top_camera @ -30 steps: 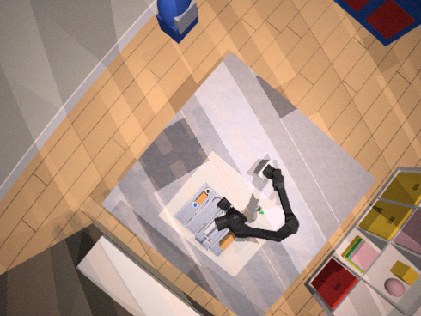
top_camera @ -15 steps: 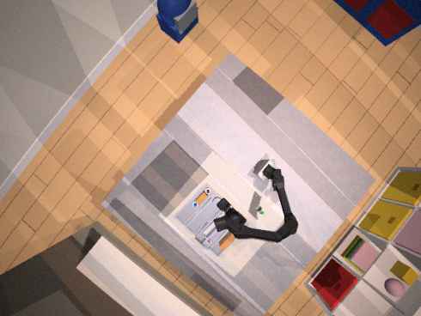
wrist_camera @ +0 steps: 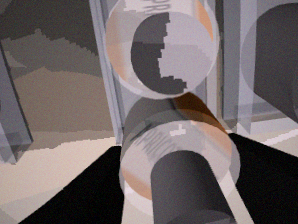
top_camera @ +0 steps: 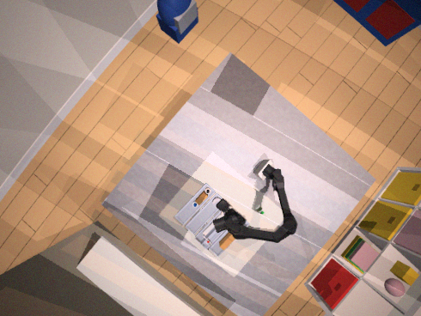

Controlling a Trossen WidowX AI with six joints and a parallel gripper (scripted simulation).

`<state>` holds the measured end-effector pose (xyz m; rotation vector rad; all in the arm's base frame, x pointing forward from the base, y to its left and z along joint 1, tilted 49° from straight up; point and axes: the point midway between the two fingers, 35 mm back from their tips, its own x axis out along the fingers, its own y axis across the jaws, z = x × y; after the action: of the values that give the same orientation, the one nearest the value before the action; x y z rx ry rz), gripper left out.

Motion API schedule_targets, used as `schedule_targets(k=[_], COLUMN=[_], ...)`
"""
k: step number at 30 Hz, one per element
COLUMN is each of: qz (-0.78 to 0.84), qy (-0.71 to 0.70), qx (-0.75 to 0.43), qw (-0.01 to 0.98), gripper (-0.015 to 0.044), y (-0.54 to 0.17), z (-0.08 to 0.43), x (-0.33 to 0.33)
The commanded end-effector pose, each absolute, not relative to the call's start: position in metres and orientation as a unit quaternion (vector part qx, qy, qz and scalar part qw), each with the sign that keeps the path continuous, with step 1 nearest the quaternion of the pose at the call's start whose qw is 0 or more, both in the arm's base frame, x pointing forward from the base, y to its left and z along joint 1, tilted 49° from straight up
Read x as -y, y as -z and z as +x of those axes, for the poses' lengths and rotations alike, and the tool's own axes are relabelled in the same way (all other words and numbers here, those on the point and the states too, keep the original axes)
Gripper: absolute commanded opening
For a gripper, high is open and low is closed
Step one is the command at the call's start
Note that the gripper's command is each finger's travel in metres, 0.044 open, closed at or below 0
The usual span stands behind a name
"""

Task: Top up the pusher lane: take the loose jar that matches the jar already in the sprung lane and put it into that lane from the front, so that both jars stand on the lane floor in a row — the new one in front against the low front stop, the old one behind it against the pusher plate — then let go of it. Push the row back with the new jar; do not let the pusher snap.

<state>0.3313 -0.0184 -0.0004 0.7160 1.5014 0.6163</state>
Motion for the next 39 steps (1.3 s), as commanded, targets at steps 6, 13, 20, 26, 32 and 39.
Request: schedule_targets(k=[6,13,20,26,32,39], qz=[0.315,0.315,0.315,0.315,0.315,0.315], qy=[-0.271,-0.271,-0.271,-0.271,-0.271,-0.271], qx=[-0.646,-0.646,-0.646,-0.646,-0.646,-0.646], qw=[0.641,0.641,0.641,0.641,0.641,0.641], gripper=[0.0000,0.0000,0.0000,0.0000,0.0000,0.0000], y=[-0.003,-0.004,-0.005,-0.005,-0.006,-0.006], z=[0.342,0.345,0.348,0.350,0.352,0.352], x=[0.020,0.021,0.021,0.021,0.022,0.022])
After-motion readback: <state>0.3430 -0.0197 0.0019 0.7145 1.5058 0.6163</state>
